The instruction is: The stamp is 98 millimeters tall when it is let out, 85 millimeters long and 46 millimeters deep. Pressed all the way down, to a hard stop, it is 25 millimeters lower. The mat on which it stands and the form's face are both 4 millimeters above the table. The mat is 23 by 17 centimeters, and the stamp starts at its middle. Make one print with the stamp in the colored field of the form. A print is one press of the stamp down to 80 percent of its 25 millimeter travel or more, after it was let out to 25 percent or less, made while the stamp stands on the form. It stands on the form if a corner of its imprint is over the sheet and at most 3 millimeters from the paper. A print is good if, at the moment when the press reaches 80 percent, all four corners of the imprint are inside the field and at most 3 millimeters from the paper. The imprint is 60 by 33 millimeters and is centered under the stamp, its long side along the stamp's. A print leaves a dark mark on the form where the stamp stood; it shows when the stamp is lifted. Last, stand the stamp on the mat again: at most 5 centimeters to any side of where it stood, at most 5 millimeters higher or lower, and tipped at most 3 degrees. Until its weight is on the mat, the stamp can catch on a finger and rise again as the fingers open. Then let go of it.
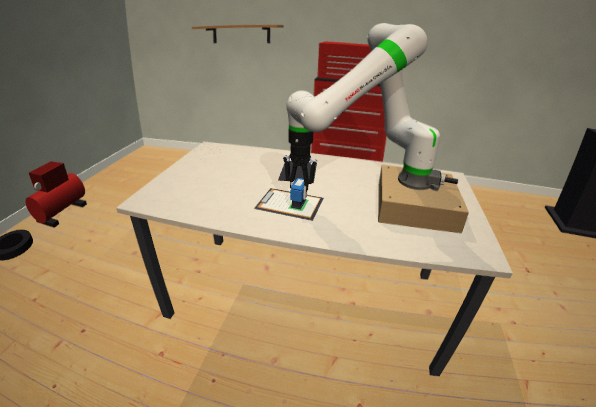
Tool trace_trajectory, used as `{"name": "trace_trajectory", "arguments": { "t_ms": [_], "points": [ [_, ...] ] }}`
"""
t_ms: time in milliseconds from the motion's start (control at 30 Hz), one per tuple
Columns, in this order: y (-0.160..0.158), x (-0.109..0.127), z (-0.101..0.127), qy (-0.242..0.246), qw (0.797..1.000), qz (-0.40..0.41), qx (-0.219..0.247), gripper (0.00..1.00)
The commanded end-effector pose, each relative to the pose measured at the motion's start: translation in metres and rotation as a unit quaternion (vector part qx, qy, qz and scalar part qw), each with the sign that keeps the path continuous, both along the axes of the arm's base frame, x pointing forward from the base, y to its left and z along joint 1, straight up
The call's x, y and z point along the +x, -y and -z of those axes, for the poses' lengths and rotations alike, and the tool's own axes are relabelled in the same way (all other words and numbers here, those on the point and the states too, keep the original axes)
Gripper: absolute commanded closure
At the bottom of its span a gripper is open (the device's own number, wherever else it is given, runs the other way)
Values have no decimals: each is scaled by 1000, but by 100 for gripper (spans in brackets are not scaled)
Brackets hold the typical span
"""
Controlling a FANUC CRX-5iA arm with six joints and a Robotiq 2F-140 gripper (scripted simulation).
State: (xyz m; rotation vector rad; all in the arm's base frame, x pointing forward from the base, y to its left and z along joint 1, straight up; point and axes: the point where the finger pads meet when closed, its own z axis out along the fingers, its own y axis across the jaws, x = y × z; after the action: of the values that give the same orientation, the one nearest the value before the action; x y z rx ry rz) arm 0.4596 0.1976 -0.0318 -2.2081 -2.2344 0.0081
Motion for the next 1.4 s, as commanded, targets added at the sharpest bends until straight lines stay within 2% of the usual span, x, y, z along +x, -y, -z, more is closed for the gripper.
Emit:
{"name": "trace_trajectory", "arguments": {
  "t_ms": [0, 100, 333, 700, 767, 867, 1067, 1133, 1167, 1367],
  "points": [
    [0, 0, 0, 0, 1000, 0, 0, 83],
    [0, 0, -2, 0, 1000, 0, 0, 83],
    [0, 0, -38, 0, 1000, 0, 0, 83],
    [3, 3, -38, 0, 1000, -1, 0, 83],
    [22, 16, -38, 0, 1000, -8, 0, 83],
    [79, 47, -39, 0, 1000, -31, 0, 83],
    [161, 65, -39, 0, 997, -83, 0, 83],
    [161, 65, -39, 0, 997, -83, 0, 83],
    [201, 74, -39, 0, 996, -87, 0, 83],
    [275, 91, -39, 0, 996, -91, 0, 83]
  ]
}}
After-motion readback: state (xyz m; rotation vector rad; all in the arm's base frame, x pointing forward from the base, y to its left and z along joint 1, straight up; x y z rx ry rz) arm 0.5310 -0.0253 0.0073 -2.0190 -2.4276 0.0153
